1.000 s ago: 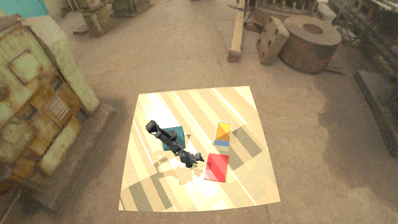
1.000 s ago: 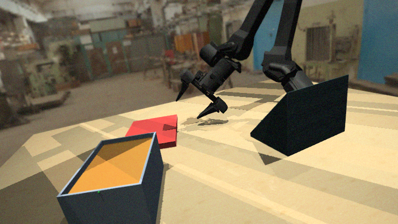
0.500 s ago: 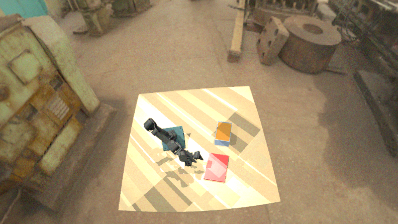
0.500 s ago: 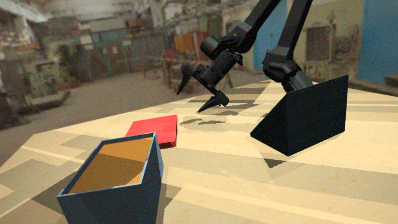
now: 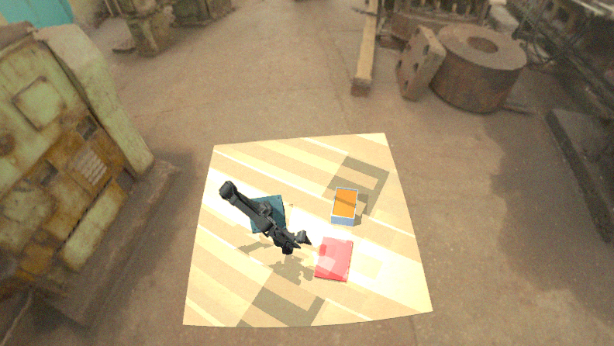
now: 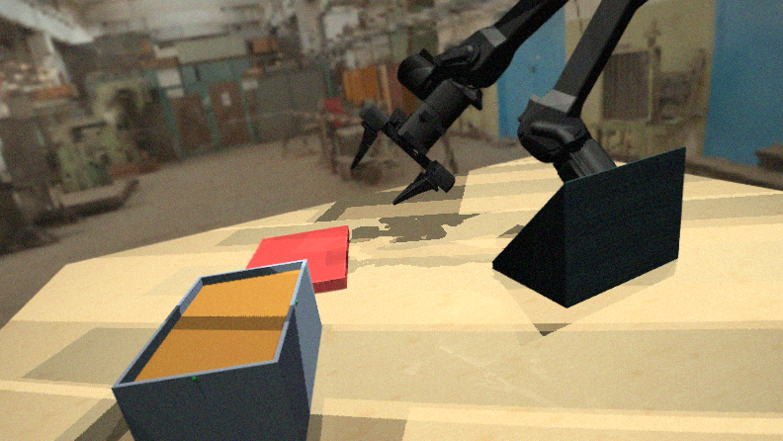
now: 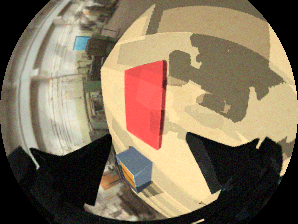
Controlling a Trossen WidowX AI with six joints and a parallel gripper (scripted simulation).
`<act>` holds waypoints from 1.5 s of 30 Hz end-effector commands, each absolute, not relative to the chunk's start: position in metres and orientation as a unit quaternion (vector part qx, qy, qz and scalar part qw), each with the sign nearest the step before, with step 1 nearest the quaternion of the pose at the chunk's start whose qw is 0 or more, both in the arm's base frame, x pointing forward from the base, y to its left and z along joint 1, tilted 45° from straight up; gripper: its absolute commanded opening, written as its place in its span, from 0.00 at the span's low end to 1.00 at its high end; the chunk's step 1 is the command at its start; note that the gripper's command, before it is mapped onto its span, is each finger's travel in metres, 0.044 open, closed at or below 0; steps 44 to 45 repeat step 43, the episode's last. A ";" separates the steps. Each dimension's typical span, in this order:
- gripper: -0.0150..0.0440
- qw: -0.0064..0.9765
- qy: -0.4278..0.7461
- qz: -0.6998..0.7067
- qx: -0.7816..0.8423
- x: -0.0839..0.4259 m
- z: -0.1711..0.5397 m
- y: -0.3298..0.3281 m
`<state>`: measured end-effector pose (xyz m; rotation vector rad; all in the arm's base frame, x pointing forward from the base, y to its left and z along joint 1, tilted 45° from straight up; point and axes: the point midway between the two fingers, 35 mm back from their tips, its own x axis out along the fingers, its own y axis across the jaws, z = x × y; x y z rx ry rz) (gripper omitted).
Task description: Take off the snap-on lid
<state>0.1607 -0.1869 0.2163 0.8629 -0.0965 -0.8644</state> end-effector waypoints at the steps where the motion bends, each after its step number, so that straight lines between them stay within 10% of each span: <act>1: 1.00 0.817 -0.049 -0.407 0.406 0.157 0.223 -0.180; 45: 1.00 0.816 -0.049 -0.407 0.407 0.154 0.231 -0.167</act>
